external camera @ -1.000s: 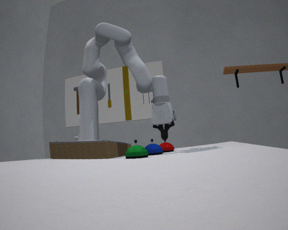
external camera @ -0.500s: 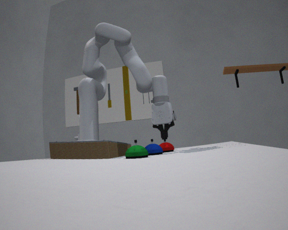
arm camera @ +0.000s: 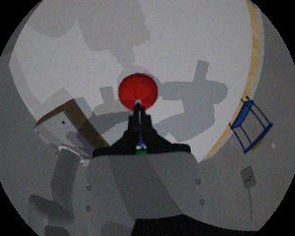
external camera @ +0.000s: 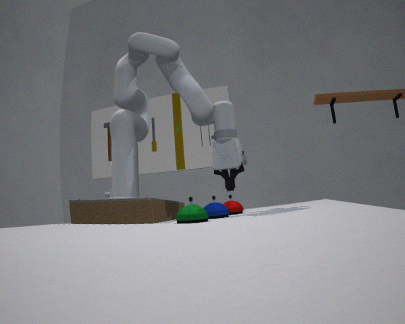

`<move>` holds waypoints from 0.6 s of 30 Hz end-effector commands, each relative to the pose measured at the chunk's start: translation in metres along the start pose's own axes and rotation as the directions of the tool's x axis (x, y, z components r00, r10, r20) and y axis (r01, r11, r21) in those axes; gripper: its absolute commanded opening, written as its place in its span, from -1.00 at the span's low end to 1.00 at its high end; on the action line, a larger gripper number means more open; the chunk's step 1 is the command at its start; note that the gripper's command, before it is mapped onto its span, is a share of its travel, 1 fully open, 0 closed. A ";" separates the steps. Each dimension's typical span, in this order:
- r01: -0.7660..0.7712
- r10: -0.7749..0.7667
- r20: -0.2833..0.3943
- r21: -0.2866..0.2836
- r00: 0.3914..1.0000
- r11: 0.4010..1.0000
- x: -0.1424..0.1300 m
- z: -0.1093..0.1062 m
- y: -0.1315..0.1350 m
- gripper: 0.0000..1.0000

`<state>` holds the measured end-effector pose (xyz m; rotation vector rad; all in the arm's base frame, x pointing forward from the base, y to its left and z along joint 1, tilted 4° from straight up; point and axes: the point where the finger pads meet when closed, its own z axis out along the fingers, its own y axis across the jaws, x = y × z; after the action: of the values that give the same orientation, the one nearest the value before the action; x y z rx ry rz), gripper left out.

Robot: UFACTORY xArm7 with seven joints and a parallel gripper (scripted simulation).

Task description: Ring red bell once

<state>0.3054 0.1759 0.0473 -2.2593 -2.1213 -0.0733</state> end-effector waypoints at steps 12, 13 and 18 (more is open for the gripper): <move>0.000 0.000 -0.003 -0.005 1.000 1.000 0.001 -0.041 0.002 -1.00; 0.000 0.000 -0.003 -0.005 1.000 1.000 0.001 -0.043 0.002 -1.00; 0.000 0.000 -0.003 -0.005 1.000 1.000 0.001 -0.048 0.002 -1.00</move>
<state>0.3061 0.1736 0.0876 -2.2597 -2.1216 -0.0782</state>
